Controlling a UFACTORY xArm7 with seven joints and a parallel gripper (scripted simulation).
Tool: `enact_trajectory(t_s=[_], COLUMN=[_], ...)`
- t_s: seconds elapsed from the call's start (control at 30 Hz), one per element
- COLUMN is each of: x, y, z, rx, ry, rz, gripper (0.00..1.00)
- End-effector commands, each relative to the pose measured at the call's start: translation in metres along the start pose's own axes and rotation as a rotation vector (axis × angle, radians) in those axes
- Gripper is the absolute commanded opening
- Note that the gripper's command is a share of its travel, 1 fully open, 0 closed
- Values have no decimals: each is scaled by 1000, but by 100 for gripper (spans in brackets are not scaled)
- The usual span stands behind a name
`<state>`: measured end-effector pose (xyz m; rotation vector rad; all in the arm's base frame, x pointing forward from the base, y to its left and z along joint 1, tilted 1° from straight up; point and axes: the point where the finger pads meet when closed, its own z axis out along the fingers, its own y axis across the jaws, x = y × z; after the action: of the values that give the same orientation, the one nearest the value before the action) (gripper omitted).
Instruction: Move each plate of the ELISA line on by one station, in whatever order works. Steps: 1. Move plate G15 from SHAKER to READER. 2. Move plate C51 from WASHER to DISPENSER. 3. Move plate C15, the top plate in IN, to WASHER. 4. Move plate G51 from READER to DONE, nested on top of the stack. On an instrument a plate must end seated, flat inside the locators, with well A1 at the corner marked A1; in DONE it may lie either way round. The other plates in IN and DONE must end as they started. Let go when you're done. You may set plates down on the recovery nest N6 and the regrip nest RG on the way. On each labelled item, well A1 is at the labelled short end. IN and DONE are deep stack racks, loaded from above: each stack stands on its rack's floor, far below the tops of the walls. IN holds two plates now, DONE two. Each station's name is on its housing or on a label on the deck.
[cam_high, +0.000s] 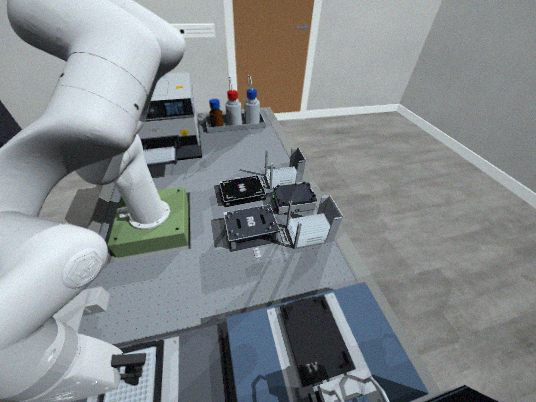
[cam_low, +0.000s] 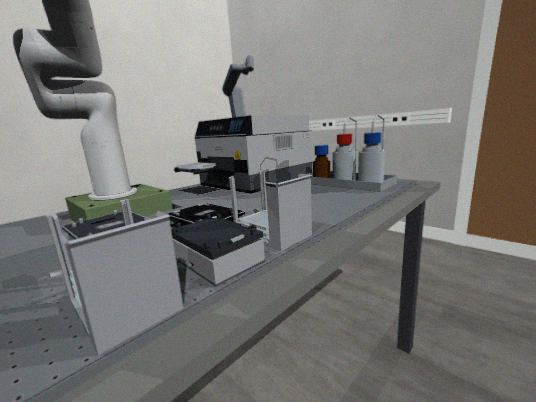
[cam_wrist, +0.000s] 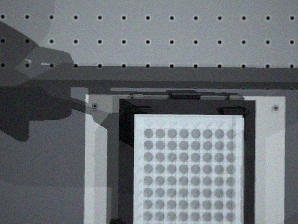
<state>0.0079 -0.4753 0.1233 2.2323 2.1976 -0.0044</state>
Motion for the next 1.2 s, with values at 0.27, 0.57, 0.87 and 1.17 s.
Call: enact_trajectory(t_s=[0.27, 0.57, 0.87, 1.17], x=[-1, -1, -1, -1], y=[0, 0, 0, 0], z=[-18, -27, -38, -47], rx=[0, 0, 0, 0], ry=[-4, -4, -4, -4], rz=[0, 0, 0, 0], gripper=[100, 100, 100, 100])
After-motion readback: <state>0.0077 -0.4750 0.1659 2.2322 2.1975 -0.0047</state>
